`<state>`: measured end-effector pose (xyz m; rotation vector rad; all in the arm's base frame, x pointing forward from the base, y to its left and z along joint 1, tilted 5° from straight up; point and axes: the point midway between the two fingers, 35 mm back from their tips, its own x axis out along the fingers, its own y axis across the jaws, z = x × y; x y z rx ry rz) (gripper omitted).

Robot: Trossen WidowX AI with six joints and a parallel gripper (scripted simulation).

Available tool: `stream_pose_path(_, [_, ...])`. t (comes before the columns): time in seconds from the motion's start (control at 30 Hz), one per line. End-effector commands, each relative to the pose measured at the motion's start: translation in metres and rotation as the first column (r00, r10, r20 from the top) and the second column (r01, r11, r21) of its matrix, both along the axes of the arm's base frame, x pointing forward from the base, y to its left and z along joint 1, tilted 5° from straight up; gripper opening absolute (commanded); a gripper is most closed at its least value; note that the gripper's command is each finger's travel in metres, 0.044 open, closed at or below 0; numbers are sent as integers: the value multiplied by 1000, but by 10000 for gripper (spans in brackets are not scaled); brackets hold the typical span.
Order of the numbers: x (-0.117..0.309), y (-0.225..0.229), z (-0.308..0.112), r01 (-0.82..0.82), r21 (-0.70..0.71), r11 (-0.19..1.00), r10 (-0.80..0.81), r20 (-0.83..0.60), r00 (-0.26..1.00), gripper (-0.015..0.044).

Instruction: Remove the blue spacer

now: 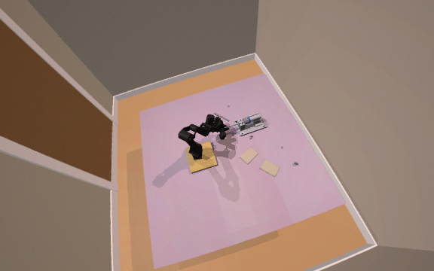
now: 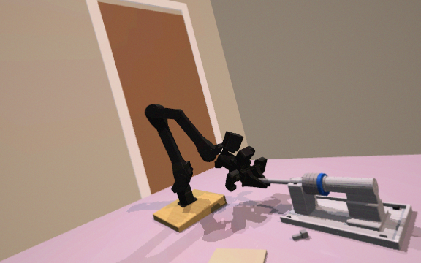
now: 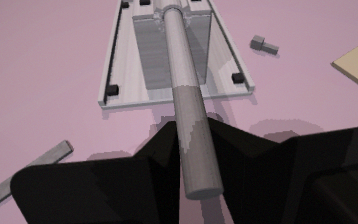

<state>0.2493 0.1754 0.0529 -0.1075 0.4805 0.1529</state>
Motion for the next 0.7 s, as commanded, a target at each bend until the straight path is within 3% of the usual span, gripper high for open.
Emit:
stream_pose_path(0.0, [-1, -1, 0, 4, 3, 1000, -4, 1, 1000, 0])
stream_pose_path(0.67, [-3, -1, 0, 4, 3, 1000, -4, 1, 1000, 0])
